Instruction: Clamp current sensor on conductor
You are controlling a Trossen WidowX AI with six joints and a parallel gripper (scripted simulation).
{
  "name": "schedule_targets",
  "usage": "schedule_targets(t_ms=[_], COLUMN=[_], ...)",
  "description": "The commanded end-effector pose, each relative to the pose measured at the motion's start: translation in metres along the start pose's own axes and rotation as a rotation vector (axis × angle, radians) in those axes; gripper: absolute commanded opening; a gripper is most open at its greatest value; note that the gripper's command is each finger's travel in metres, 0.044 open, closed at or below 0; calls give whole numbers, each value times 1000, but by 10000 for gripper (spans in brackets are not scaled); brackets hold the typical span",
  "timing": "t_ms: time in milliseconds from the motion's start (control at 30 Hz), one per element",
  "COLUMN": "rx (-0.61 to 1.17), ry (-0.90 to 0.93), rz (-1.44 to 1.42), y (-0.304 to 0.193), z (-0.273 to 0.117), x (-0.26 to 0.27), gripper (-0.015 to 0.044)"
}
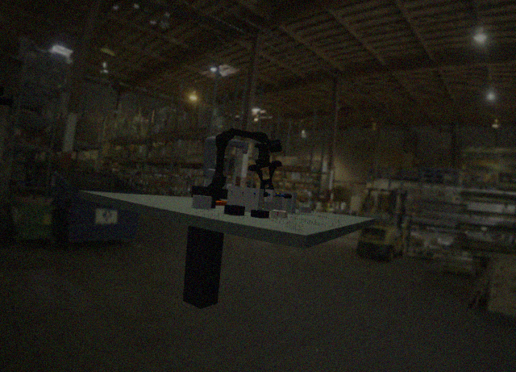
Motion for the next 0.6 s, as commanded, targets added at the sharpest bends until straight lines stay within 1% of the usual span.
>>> schedule_targets(t_ms=[0,233,567], rx=[7,8,8], ry=[26,27,28], rz=[121,143,143], y=[-5,-6,-7], z=[-2,1,16], x=[7,8,9], gripper=[0,0,0])
Point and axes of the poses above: the point midway between the two fingers, 35 mm back from their tips, its own z axis out along the fingers, its own x axis across the jaws, y = z × x, the point moved 1 cm from there along -z, back along the fingers, and after that the axes turned 15 degrees about z, right-handed, at the moved point
